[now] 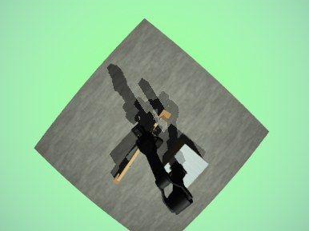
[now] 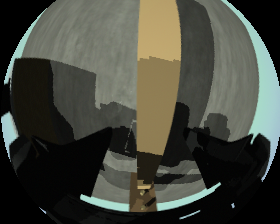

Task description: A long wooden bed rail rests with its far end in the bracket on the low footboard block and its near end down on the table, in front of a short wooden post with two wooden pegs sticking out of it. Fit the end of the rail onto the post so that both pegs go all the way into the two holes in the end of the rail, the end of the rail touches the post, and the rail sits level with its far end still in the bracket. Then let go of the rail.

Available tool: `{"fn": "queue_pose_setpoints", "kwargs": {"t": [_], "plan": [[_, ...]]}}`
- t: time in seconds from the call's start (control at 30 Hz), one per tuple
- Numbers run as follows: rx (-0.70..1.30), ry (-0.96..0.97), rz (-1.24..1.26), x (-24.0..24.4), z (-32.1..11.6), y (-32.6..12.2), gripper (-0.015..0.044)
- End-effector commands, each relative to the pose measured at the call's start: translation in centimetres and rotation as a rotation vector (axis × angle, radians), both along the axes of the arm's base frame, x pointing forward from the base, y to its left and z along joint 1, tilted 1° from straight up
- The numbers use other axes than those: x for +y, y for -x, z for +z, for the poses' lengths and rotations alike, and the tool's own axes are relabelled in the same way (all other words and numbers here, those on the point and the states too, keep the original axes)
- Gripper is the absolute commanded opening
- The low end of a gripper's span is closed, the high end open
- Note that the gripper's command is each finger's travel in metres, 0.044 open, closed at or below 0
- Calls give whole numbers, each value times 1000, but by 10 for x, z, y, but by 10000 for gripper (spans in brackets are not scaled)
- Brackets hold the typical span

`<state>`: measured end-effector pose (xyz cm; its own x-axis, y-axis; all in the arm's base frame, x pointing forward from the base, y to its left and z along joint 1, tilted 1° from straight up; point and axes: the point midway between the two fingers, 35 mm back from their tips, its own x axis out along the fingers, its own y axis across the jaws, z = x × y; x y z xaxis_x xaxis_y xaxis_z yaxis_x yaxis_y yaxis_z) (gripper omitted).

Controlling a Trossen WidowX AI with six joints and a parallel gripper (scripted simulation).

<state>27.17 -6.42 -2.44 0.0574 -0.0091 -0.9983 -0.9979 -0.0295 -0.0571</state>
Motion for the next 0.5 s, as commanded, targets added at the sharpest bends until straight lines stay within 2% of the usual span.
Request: {"fn": "queue_pose_setpoints", "kwargs": {"t": [0.0, 0.03, 0.47], "plan": [[15, -8, 5, 2, -8, 4, 440], [15, -8, 5, 2, -8, 4, 440], [15, -8, 5, 2, -8, 4, 99]]}}
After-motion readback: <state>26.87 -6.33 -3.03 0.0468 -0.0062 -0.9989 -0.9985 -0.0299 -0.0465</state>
